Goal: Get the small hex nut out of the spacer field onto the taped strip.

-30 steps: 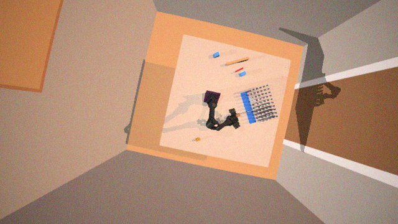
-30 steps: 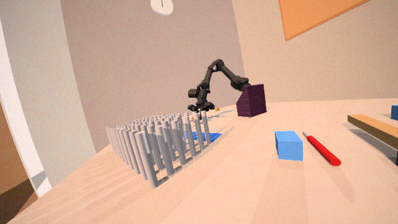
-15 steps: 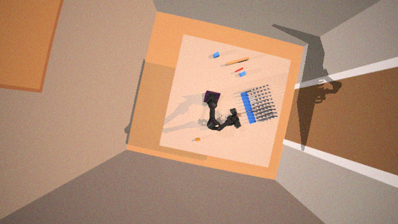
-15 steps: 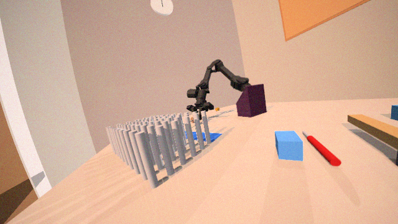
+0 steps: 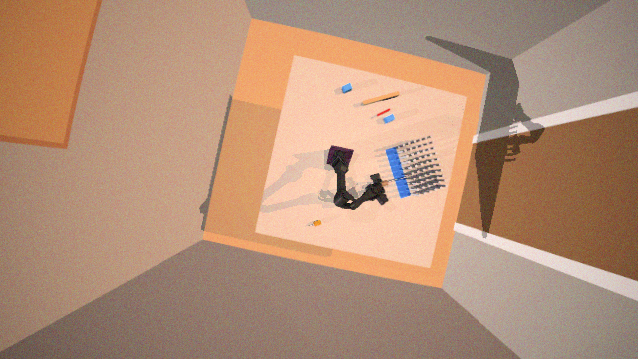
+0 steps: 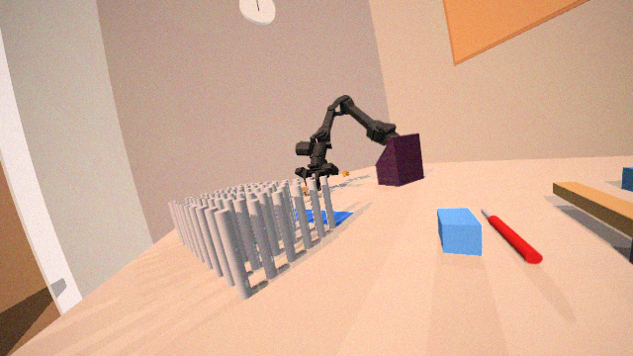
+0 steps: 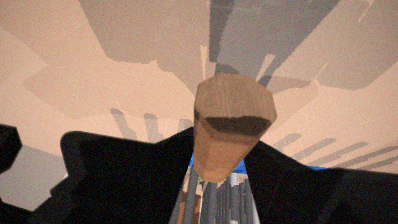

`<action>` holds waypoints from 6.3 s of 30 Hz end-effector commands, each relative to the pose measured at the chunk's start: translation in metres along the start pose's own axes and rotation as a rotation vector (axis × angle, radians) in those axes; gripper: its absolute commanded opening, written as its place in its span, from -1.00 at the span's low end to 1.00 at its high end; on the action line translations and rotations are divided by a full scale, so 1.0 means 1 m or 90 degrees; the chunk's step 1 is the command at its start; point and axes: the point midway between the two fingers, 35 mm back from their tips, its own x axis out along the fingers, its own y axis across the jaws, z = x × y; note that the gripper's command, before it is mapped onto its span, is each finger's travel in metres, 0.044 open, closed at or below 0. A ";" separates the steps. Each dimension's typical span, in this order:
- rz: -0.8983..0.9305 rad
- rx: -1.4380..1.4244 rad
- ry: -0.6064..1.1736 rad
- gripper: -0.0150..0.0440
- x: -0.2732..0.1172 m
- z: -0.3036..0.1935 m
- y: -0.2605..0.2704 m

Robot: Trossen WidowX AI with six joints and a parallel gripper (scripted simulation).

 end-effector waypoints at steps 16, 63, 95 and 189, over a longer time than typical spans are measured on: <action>0.004 0.003 0.003 -0.49 0.007 -0.013 0.002; 0.004 0.004 0.004 -0.49 0.026 -0.042 0.003; 0.005 0.004 0.005 -0.49 0.039 -0.062 0.003; 0.002 0.000 0.005 -0.49 0.084 -0.092 -0.002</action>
